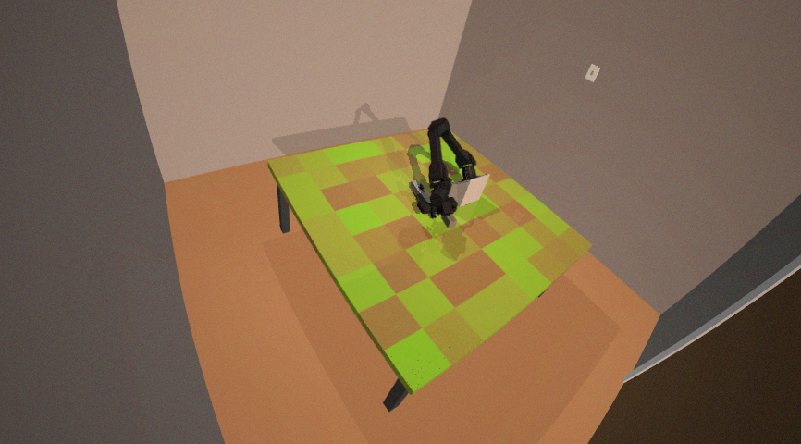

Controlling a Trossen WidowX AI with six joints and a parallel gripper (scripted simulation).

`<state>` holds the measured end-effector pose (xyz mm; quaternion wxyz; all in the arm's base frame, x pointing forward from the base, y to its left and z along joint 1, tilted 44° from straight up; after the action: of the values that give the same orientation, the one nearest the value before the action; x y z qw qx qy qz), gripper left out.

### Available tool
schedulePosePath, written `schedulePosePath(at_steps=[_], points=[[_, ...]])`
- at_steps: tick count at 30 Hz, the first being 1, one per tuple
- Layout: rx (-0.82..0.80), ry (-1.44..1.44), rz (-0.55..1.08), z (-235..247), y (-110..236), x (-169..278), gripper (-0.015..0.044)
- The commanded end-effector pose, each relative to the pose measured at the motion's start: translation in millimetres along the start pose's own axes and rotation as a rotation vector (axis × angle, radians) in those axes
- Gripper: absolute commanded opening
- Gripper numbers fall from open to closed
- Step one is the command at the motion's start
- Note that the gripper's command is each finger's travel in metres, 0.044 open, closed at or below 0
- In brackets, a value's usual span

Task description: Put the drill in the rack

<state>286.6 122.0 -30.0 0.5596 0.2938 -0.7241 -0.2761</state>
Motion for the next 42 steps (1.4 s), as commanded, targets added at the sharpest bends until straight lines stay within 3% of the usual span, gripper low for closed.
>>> schedulePosePath(at_steps=[1, 42], points=[[0.002, -0.004, -0.003, -0.6, 1.7, 0.2, 0.0], [0.003, -0.005, -0.005, 3.9, 3.6, -41.2, 0.0]])
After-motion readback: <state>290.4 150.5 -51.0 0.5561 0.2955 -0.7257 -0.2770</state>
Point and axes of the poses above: the point midway between the two fingers, 35 mm back from their tips, its own y axis back along the fingers, its own z axis across the jaws, x = y × z, the point moved 9 cm from there along y, back along the fingers, and after that the axes turned 5 degrees about -y, right-handed, at the moved point
